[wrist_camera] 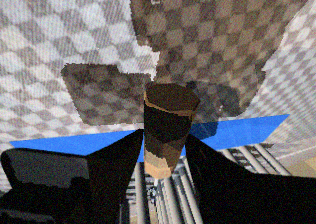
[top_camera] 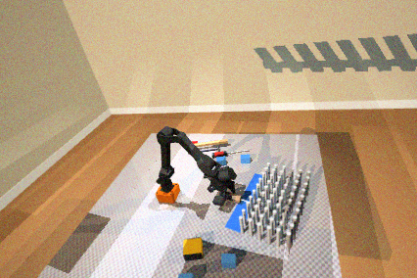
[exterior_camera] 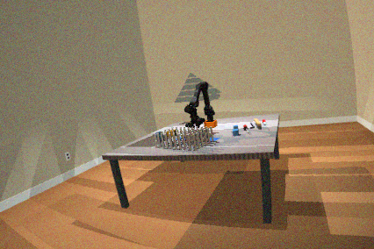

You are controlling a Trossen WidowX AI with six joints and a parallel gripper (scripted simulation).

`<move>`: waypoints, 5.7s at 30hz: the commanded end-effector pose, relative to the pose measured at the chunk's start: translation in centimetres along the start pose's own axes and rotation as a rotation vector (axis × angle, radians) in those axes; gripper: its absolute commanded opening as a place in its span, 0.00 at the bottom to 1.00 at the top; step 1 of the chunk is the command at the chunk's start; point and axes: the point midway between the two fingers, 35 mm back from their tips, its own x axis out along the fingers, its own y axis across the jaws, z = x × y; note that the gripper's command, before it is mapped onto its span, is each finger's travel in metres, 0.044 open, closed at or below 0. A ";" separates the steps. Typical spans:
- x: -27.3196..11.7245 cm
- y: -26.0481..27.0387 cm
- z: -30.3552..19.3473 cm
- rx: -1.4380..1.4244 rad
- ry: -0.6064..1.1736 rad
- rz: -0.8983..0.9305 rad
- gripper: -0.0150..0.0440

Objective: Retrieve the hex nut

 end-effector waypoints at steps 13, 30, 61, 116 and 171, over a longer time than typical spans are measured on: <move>0.2 -0.2 -1.4 -0.009 0.012 -0.008 0.25; 0.5 -0.2 -2.3 -0.009 0.013 -0.008 0.25; 2.4 0.5 -1.6 -0.008 0.014 -0.007 0.25; 1.6 0.6 0.9 -0.004 0.011 -0.005 0.25; 0.6 0.6 3.9 -0.003 0.008 -0.004 0.25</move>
